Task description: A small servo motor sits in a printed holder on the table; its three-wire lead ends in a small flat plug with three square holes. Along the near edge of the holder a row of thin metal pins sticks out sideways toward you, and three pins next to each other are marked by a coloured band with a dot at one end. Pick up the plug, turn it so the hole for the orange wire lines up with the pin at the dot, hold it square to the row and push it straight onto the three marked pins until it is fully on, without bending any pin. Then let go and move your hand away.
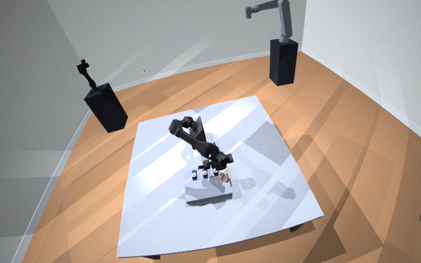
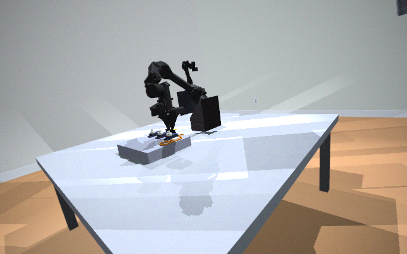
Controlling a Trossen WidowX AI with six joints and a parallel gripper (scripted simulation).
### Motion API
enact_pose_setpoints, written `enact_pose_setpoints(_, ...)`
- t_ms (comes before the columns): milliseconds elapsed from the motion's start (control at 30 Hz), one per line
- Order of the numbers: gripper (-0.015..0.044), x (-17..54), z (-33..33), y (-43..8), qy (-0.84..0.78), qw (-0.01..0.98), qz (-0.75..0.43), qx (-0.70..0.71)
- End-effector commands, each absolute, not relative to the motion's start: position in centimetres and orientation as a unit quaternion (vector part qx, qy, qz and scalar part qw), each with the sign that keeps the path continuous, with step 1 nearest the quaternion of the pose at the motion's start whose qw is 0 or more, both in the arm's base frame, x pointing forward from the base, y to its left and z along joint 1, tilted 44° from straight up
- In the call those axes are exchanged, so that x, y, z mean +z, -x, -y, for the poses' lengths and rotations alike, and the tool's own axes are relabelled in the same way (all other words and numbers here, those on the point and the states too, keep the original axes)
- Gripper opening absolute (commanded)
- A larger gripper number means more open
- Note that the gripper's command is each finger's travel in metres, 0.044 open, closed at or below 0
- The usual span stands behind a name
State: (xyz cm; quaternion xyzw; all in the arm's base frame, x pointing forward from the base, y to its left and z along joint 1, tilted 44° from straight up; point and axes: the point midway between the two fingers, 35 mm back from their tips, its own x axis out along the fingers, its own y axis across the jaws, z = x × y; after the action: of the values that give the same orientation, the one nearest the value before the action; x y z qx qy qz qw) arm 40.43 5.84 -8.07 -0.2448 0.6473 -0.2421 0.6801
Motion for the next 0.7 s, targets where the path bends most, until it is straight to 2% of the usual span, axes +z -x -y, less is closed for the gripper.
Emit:
enact_pose_setpoints(0, 0.0115, -9.4, -5.9, -39.8, 0.272, 0.660, -0.654, -0.252)
enact_pose_setpoints(667, 0.0115, -11.9, -3.5, -39.9, 0.273, 0.659, -0.654, -0.253)
